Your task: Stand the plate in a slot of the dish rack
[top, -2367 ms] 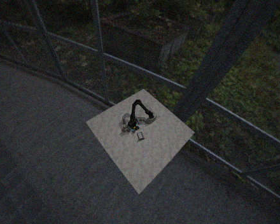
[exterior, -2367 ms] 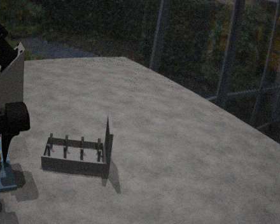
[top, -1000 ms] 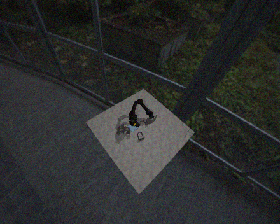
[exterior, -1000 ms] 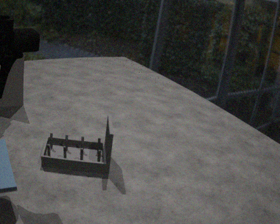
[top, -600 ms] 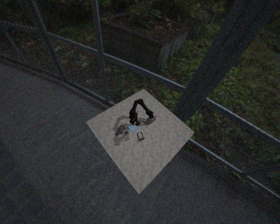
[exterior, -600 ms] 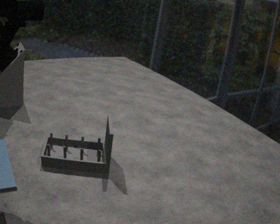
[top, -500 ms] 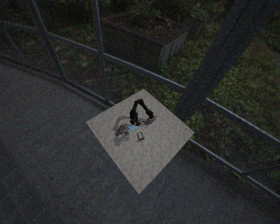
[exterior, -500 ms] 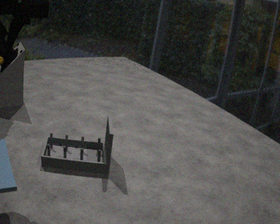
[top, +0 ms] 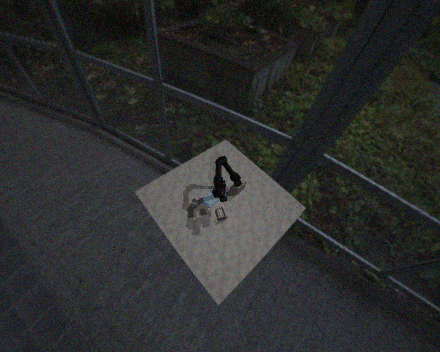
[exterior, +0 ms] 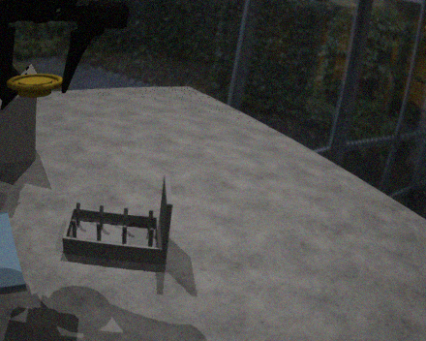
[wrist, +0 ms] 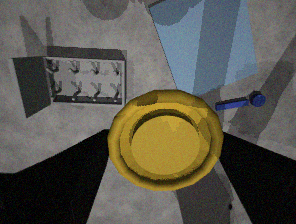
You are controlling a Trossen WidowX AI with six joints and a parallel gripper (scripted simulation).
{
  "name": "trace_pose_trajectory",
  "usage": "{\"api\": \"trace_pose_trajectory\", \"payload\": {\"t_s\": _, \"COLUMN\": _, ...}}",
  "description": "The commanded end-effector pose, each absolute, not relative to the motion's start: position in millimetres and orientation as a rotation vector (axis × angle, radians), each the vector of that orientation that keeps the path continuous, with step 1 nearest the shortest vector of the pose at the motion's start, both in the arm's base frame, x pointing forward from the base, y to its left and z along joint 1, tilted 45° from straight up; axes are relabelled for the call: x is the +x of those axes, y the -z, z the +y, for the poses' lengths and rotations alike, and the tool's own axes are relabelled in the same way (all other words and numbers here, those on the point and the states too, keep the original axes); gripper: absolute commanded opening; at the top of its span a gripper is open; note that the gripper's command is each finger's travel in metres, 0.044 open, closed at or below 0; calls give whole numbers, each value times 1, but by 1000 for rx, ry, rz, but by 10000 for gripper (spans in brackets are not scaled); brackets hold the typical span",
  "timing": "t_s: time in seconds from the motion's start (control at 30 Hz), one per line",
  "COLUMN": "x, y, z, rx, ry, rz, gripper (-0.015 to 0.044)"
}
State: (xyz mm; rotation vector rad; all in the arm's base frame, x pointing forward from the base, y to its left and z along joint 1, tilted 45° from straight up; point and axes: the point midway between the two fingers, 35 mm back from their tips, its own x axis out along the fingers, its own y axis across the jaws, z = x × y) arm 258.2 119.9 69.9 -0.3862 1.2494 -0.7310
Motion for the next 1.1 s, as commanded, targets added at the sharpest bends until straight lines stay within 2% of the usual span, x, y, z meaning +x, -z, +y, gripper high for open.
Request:
{"api": "trace_pose_trajectory", "payload": {"t_s": 0.0, "x": 256, "y": -66, "z": 119, "rx": -372, "ry": 735, "rz": 1262, "gripper": 0}}
{"api": "trace_pose_trajectory", "payload": {"t_s": 0.57, "x": 253, "y": -22, "z": 96, "rx": -401, "ry": 421, "rz": 1614, "gripper": 0}}
{"api": "trace_pose_trajectory", "payload": {"t_s": 1.07, "x": 252, "y": 10, "z": 83, "rx": -377, "ry": 17, "rz": 1765, "gripper": 0}}
